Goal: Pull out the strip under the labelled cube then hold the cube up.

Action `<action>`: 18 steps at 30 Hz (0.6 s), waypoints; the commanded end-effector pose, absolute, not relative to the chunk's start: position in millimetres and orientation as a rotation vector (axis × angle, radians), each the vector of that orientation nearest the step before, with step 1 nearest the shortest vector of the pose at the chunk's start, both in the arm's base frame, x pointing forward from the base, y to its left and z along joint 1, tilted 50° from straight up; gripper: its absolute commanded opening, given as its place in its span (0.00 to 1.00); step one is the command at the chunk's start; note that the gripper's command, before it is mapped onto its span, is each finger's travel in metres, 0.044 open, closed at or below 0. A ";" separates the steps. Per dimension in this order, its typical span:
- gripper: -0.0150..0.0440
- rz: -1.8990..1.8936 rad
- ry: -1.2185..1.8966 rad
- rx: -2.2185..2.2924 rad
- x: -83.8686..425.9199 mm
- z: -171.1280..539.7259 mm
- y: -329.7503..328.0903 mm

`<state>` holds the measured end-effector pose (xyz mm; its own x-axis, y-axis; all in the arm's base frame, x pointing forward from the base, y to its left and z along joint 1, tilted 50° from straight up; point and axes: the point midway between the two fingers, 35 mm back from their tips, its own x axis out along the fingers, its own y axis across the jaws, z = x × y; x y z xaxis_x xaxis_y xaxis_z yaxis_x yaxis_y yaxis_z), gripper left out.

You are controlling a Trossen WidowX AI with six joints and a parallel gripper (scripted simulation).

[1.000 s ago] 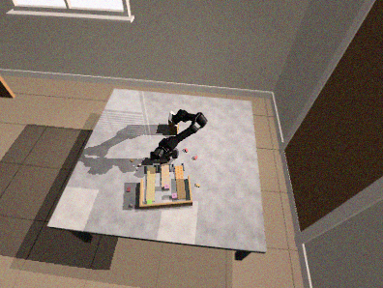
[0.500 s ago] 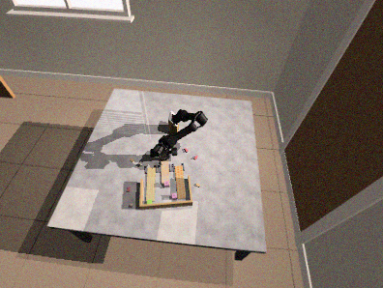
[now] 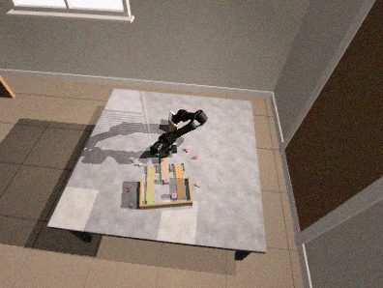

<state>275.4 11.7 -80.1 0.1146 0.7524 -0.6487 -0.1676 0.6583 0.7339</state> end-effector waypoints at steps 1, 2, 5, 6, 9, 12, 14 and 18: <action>0.25 0.735 1.316 0.561 263.1 -84.7 15.6; 0.25 0.734 1.316 0.561 261.6 -85.0 15.5; 0.25 0.734 1.316 0.561 257.2 -85.8 15.3; 0.25 0.734 1.316 0.561 255.8 -86.1 15.2; 0.25 0.734 1.317 0.561 251.5 -86.9 15.0; 0.25 0.734 1.317 0.561 247.1 -87.8 14.8; 0.25 0.734 1.317 0.561 243.9 -88.4 14.7; 0.25 0.734 1.317 0.561 237.6 -89.6 14.4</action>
